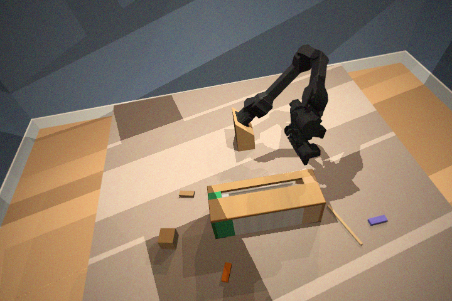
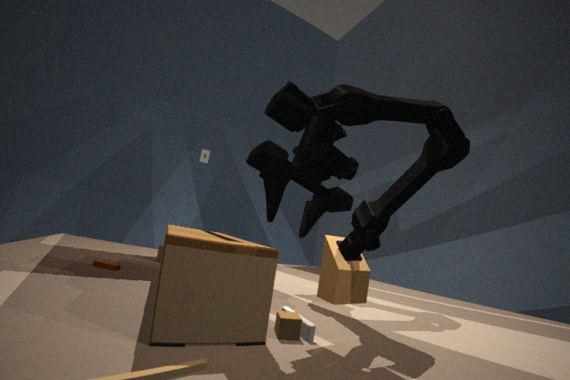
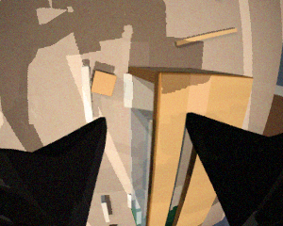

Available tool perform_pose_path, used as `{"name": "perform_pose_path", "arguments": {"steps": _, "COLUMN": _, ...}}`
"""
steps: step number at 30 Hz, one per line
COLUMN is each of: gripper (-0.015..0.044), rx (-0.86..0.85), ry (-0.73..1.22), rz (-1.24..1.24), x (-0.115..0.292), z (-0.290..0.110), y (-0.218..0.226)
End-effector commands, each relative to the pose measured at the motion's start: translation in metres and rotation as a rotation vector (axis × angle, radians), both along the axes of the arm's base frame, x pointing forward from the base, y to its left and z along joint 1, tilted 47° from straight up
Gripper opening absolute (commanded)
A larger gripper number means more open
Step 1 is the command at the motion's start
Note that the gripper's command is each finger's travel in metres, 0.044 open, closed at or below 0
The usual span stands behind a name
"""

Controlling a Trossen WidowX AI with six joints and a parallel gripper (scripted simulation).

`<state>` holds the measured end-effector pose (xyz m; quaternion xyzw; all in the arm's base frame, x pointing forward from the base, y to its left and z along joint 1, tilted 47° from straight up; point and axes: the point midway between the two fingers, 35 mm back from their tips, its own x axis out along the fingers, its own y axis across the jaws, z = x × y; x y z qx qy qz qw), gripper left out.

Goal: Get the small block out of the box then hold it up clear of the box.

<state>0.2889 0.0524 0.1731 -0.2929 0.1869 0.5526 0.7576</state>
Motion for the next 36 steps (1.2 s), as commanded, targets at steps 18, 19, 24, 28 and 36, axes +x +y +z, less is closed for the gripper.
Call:
{"name": "perform_pose_path", "arguments": {"steps": 18, "gripper": 0.0285, "rx": -0.65, "ry": -1.112, "rz": 0.817, "x": -0.013, "z": 0.009, "y": 0.006}}
{"name": "perform_pose_path", "arguments": {"steps": 19, "gripper": 0.0285, "rx": -0.65, "ry": -1.112, "rz": 0.817, "x": -0.013, "z": 0.009, "y": 0.006}}
{"name": "perform_pose_path", "arguments": {"steps": 24, "gripper": 0.0285, "rx": -0.65, "ry": -1.112, "rz": 0.817, "x": -0.013, "z": 0.009, "y": 0.006}}
{"name": "perform_pose_path", "arguments": {"steps": 28, "gripper": 0.0285, "rx": -0.65, "ry": -1.112, "rz": 0.817, "x": -0.013, "z": 0.009, "y": 0.006}}
{"name": "perform_pose_path", "arguments": {"steps": 36, "gripper": 0.0285, "rx": -0.652, "ry": -1.11, "rz": 0.823, "x": -0.008, "z": -0.041, "y": 0.062}}
